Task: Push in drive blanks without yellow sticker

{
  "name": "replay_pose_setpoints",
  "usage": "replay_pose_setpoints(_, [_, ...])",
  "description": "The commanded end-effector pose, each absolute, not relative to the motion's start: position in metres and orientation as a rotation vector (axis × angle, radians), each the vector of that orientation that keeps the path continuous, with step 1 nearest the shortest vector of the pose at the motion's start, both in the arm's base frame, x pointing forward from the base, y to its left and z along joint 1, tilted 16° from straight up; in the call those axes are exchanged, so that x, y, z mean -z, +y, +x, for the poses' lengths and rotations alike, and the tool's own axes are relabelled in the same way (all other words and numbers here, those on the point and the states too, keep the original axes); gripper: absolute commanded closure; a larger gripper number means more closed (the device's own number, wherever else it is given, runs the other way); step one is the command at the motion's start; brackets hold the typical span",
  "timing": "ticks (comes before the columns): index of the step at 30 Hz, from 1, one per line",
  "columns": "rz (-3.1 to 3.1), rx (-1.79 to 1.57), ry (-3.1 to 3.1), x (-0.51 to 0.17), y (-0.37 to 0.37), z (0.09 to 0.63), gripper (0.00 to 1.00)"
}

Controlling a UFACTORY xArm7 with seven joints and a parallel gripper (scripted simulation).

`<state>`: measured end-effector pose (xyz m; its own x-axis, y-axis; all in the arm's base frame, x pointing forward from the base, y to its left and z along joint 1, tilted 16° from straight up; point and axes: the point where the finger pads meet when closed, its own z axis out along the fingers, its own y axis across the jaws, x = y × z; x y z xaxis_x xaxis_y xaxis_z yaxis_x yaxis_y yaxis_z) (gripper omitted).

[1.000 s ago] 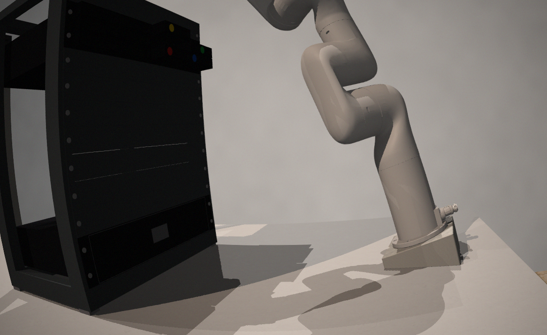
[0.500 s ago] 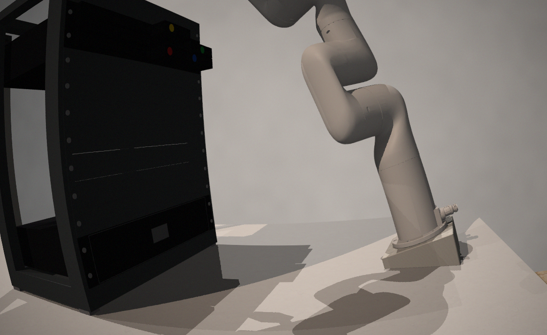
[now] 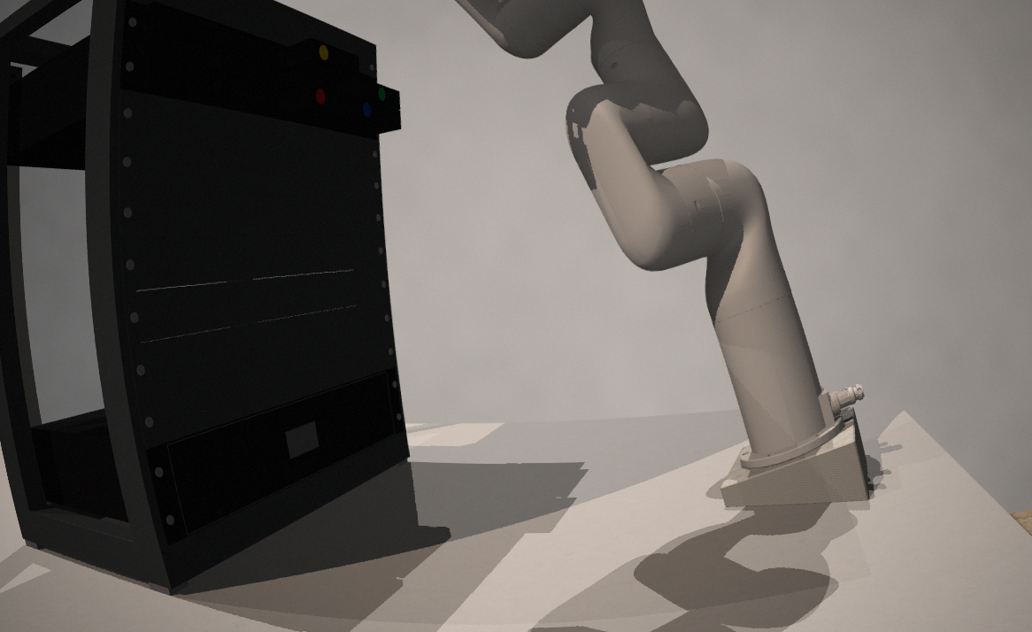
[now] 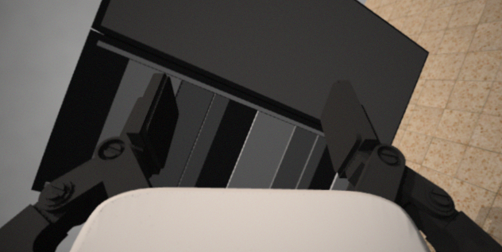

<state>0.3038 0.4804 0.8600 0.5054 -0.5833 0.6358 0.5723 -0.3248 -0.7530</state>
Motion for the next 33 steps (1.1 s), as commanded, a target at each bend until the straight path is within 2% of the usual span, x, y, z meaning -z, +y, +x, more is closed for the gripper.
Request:
replay_pose_setpoints(1, [-1.449, 1.195, 0.024, -0.843, 0.482, 0.275, 0.0])
replay_pose_setpoints(18, [-1.377, 1.229, -0.013, -0.806, 0.494, 0.199, 0.0])
replay_pose_setpoints(33, [-1.264, 1.316, 0.037, -0.771, 0.45, 0.133, 0.0])
